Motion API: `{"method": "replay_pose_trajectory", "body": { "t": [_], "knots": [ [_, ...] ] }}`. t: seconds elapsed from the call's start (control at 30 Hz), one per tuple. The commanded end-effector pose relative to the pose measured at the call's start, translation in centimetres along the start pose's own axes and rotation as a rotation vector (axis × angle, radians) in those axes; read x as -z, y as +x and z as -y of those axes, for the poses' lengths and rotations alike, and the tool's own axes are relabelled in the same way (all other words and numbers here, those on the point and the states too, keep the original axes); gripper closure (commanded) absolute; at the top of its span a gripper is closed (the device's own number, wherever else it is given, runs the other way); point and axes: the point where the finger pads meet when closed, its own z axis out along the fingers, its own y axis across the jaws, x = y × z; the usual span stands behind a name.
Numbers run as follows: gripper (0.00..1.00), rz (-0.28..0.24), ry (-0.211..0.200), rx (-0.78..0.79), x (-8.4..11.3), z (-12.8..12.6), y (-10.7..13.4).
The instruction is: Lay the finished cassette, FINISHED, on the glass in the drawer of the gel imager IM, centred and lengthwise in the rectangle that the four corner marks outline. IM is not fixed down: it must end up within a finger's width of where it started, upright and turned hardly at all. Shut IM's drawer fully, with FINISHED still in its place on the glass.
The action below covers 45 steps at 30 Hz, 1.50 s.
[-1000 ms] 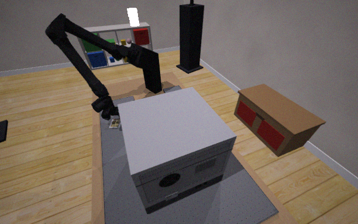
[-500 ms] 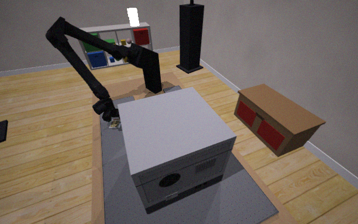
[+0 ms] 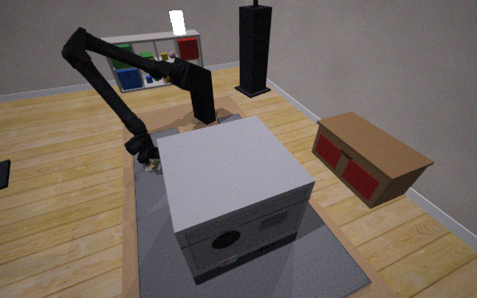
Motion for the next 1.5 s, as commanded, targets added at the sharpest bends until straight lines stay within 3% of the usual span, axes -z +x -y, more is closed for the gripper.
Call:
{"method": "replay_pose_trajectory", "body": {
  "t": [0.0, 0.4, 0.8, 1.33, 1.37, 1.47],
  "knots": [
    [0.00, 0.034, 0.004, 0.012, 0.2, -0.1, -1.2],
    [0.00, 0.016, 0.004, 0.003, 0.1, 0.1, -0.5],
    [0.20, 0.016, 0.004, 0.003, 0.1, 0.1, -0.5],
    [0.20, 0.016, 0.004, 0.003, 0.1, 0.1, -0.5],
    [0.20, 0.044, 0.010, 0.009, 0.9, 0.3, -1.5],
    [0.20, 0.026, -0.001, 0.017, 1.4, -0.2, -0.9]
  ]
}}
